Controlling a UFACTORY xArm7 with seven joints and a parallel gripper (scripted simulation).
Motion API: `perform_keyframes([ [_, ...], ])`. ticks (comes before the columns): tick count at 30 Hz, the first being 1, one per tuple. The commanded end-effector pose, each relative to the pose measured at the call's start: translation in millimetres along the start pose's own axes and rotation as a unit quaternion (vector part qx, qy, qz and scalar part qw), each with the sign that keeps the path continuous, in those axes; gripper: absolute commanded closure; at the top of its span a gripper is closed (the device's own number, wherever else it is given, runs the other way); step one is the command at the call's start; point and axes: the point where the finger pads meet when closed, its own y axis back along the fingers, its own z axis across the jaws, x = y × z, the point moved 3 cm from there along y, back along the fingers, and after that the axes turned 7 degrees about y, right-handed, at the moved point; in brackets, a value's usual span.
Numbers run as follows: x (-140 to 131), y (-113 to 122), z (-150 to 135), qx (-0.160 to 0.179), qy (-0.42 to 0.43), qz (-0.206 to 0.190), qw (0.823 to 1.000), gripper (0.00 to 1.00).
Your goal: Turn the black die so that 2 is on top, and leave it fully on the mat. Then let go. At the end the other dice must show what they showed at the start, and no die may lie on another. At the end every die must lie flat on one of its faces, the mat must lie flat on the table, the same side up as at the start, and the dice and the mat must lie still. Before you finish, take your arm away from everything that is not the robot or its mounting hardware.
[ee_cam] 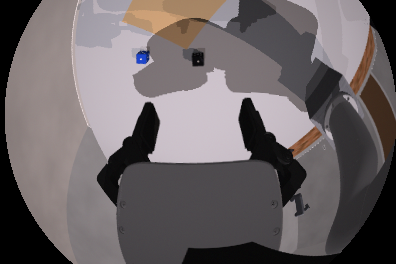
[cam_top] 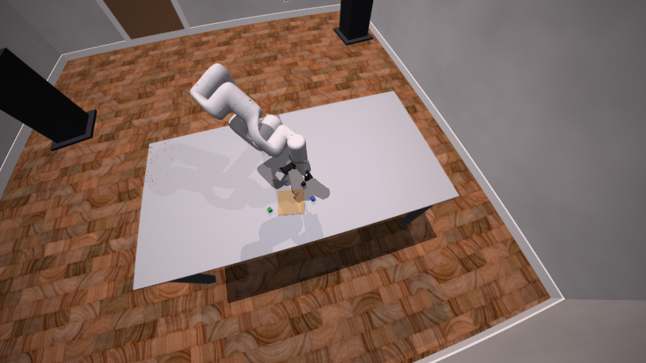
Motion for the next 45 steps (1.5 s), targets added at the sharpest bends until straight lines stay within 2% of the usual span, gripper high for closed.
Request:
perform_keyframes([
  [1, 0.3, 0.9, -0.8, 0.001, 0.000, 0.000, 1.000, 0.00],
  [10, 0.1, 0.9, -0.8, 0.001, -0.005, 0.000, 1.000, 0.00],
  [17, -1.3, 0.2, -0.8, 0.000, -0.045, -0.001, 0.999, 0.00],
  [22, -4.7, -1.6, -1.0, -0.002, -0.143, -0.004, 0.990, 0.00],
  [25, -5.6, -2.2, -1.1, -0.003, -0.171, -0.005, 0.985, 0.00],
  [29, -7.5, -3.6, -1.3, -0.005, -0.233, -0.007, 0.972, 0.00],
  [32, -9.1, -5.0, -1.5, -0.006, -0.292, -0.008, 0.956, 0.00],
  [35, -9.4, -5.3, -1.5, -0.007, -0.304, -0.008, 0.953, 0.00],
  [36, -10.4, -6.3, -1.6, -0.008, -0.341, -0.008, 0.940, 0.00],
  [42, -12.3, -8.6, -1.9, -0.010, -0.420, -0.009, 0.907, 0.00],
  [44, -13.1, -9.7, -2.1, -0.011, -0.456, -0.009, 0.890, 0.00],
  [45, -13.2, -9.9, -2.1, -0.011, -0.461, -0.009, 0.887, 0.00],
])
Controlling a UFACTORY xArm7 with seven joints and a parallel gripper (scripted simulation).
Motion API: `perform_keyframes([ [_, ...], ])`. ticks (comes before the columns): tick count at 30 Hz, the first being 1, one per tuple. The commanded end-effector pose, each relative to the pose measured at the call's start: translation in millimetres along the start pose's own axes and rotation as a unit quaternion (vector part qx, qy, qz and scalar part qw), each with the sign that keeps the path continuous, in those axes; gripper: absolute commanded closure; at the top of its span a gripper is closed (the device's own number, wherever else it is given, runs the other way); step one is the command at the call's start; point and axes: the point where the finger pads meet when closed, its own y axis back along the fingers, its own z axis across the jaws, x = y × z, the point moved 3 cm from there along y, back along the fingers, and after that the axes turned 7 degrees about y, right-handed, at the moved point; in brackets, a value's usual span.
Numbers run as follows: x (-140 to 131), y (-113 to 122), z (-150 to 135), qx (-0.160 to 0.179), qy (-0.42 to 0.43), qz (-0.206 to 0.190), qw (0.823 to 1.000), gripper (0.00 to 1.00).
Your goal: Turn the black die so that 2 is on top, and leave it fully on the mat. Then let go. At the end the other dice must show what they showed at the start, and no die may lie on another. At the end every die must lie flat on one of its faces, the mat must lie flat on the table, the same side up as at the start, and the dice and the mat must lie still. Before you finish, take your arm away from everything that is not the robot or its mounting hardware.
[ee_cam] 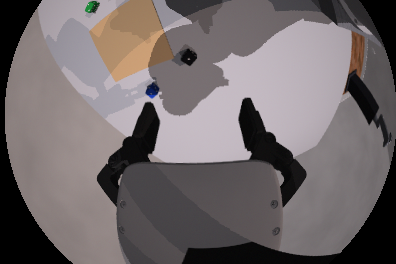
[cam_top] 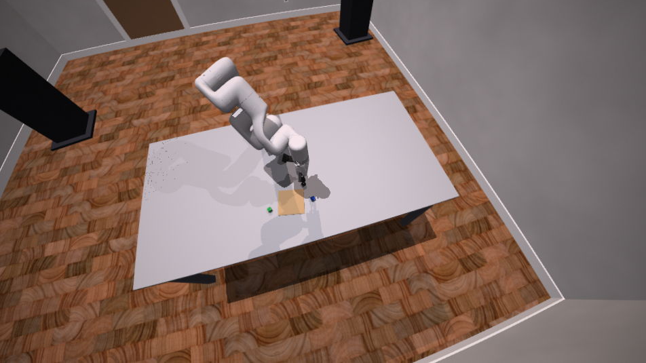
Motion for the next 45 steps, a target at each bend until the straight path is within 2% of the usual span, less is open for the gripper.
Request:
perform_keyframes([
  [1, -2.4, -1.5, 0.3, 0.003, -0.087, 0.004, 0.996, 0.00],
  [4, -3.0, -3.0, 0.7, 0.002, -0.134, 0.003, 0.991, 0.00],
  [6, -3.0, -3.0, 0.7, 0.002, -0.134, 0.003, 0.991, 0.00],
  [8, -3.7, -4.8, 1.1, 0.001, -0.192, 0.003, 0.981, 0.00],
  [10, -3.8, -5.2, 1.2, 0.001, -0.203, 0.003, 0.979, 0.00],
  [16, -4.6, -8.5, 1.6, 0.001, -0.300, 0.002, 0.954, 0.00],
  [21, -5.0, -11.5, 1.7, 0.001, -0.382, 0.002, 0.924, 0.00],
  [23, -5.0, -11.5, 1.7, 0.001, -0.382, 0.002, 0.924, 0.00],
  [24, -5.1, -12.0, 1.7, 0.001, -0.395, 0.002, 0.919, 0.00],
  [25, -5.2, -13.6, 1.7, 0.001, -0.437, 0.002, 0.899, 0.00],
  [26, -5.2, -13.8, 1.7, 0.001, -0.441, 0.002, 0.897, 0.00],
  [29, -5.2, -15.5, 1.6, 0.001, -0.484, 0.001, 0.875, 0.00],
  [30, -5.2, -15.6, 1.5, 0.001, -0.486, 0.001, 0.874, 0.00],
  [31, -5.1, -16.7, 1.4, 0.002, -0.513, 0.001, 0.858, 0.00],
  [33, -5.0, -17.4, 1.4, 0.002, -0.529, 0.001, 0.849, 0.00],
  [34, -4.9, -18.5, 1.2, 0.002, -0.553, 0.001, 0.833, 0.00],
  [36, -4.8, -19.2, 1.1, 0.002, -0.570, 0.001, 0.822, 0.00],
  [38, -4.6, -20.8, 0.8, 0.003, -0.604, 0.000, 0.797, 0.00],
  [41, -4.5, -21.0, 0.8, 0.003, -0.608, 0.000, 0.794, 0.00],
  [42, -4.1, -22.7, 0.4, 0.004, -0.644, 0.000, 0.765, 0.00],
  [45, -3.7, -24.3, 0.1, 0.005, -0.676, -0.001, 0.737, 0.00],
])
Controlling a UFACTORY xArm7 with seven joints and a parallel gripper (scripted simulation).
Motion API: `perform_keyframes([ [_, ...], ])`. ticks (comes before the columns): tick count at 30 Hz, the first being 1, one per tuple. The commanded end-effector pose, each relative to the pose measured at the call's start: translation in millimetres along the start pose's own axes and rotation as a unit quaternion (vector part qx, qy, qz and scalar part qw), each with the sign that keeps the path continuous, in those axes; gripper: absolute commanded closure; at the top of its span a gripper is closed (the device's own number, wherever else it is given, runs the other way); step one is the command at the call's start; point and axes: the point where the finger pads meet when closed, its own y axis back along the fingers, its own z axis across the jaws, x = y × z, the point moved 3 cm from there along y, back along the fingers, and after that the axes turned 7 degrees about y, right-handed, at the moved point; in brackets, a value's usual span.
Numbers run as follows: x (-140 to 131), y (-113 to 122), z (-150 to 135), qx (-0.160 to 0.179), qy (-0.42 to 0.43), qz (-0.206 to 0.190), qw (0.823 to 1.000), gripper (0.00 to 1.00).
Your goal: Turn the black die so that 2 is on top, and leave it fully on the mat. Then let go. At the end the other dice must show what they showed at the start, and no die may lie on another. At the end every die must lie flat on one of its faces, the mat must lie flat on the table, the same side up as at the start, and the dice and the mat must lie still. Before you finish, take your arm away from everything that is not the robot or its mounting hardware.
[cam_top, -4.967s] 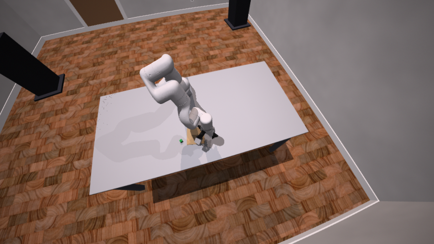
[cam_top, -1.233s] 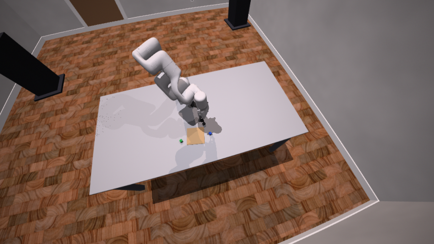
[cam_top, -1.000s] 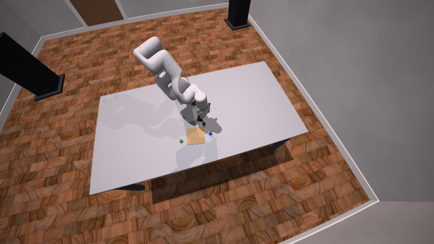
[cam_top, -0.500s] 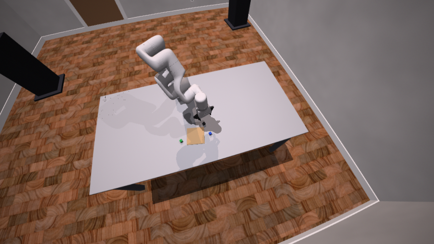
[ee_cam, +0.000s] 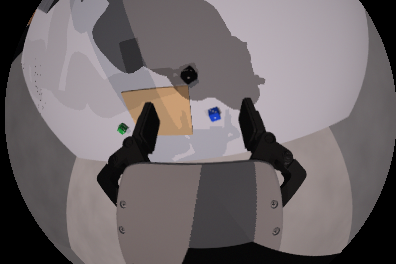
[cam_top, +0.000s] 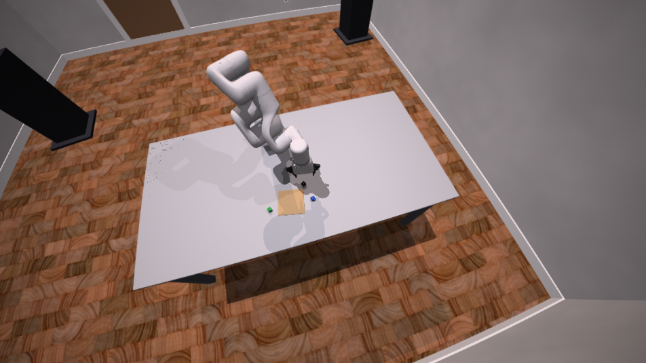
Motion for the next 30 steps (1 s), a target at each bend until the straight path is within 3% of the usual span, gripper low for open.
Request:
perform_keyframes([
  [1, -1.2, -2.1, 0.4, 0.004, -0.073, -0.005, 0.997, 0.00],
  [10, -2.4, -8.1, -2.4, 0.005, -0.229, -0.009, 0.973, 0.00],
  [13, -2.4, -8.1, -2.4, 0.005, -0.231, -0.009, 0.973, 0.00],
  [15, -3.0, -10.7, -3.9, 0.005, -0.294, -0.012, 0.956, 0.00],
  [18, -3.2, -11.8, -4.7, 0.005, -0.322, -0.013, 0.947, 0.00],
  [25, -4.4, -16.2, -8.1, 0.004, -0.431, -0.018, 0.902, 0.00],
  [30, -4.6, -17.1, -8.9, 0.004, -0.454, -0.020, 0.891, 0.00],
])
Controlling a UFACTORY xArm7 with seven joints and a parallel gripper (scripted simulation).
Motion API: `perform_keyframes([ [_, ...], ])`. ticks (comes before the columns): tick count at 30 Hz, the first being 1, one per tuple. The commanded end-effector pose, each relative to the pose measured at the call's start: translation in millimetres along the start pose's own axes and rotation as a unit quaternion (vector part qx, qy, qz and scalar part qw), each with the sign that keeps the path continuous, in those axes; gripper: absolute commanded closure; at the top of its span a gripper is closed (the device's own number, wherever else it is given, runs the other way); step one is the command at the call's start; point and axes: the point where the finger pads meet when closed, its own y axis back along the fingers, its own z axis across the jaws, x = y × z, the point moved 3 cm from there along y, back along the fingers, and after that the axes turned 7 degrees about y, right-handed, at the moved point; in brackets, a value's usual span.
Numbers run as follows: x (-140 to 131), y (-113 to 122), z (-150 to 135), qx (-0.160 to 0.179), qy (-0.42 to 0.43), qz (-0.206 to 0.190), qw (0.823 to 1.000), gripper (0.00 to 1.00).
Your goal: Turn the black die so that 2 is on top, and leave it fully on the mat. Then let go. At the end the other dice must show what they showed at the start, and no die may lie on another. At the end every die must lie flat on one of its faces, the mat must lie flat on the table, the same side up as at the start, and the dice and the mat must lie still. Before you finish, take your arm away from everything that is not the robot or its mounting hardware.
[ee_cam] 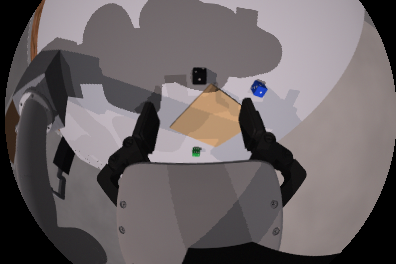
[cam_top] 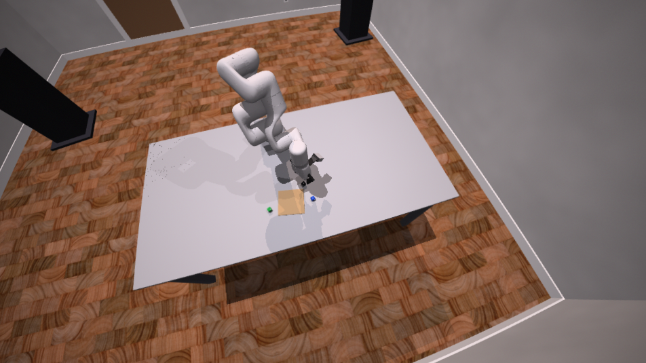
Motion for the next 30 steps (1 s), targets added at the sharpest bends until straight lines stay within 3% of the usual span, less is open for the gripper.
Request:
perform_keyframes([
  [1, -0.3, -0.6, 1.2, -0.001, -0.029, -0.006, 1.000, 0.00],
  [5, -0.4, -0.7, 1.2, -0.001, -0.033, -0.007, 0.999, 0.00],
  [6, -0.4, -0.7, 1.2, -0.001, -0.033, -0.007, 0.999, 0.64],
  [30, -0.4, -0.7, 1.2, -0.001, -0.033, -0.007, 0.999, 0.64],
])
